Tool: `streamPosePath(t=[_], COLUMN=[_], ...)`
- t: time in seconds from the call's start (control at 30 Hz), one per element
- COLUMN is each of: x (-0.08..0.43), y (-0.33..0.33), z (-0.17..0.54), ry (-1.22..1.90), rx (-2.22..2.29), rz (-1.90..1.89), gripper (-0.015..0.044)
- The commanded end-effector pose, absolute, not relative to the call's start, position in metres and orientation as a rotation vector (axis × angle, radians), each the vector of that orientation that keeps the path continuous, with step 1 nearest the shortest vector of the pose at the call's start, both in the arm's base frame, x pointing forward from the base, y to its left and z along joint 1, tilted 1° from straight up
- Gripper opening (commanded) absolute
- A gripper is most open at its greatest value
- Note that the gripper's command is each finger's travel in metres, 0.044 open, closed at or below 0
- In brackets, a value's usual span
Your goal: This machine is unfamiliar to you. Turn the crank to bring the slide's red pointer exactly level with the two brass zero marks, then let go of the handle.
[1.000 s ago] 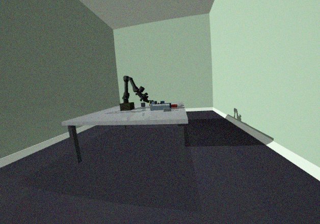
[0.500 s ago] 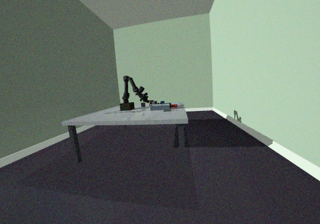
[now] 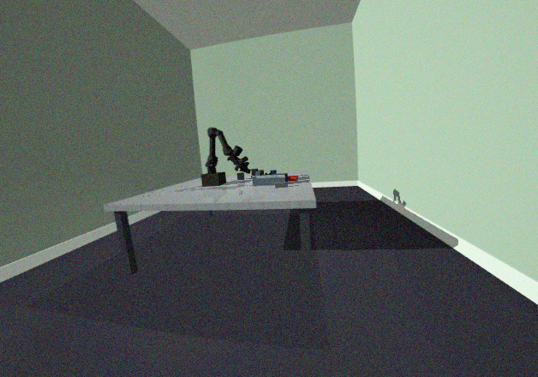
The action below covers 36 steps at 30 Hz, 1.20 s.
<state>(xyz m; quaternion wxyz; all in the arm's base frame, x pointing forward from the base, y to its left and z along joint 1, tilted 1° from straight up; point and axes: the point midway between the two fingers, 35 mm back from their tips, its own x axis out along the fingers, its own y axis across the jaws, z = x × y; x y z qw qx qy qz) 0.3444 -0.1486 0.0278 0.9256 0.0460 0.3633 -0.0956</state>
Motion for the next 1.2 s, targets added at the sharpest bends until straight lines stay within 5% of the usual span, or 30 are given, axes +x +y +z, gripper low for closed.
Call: streamPosePath(t=[0.0,1.17], x=[0.343,0.342], y=[-0.157,-0.166], z=[0.024,-0.012], ry=[0.75,0.751], rx=[0.093,0.092], rz=[-0.218,-0.218], gripper=[0.0,0.0])
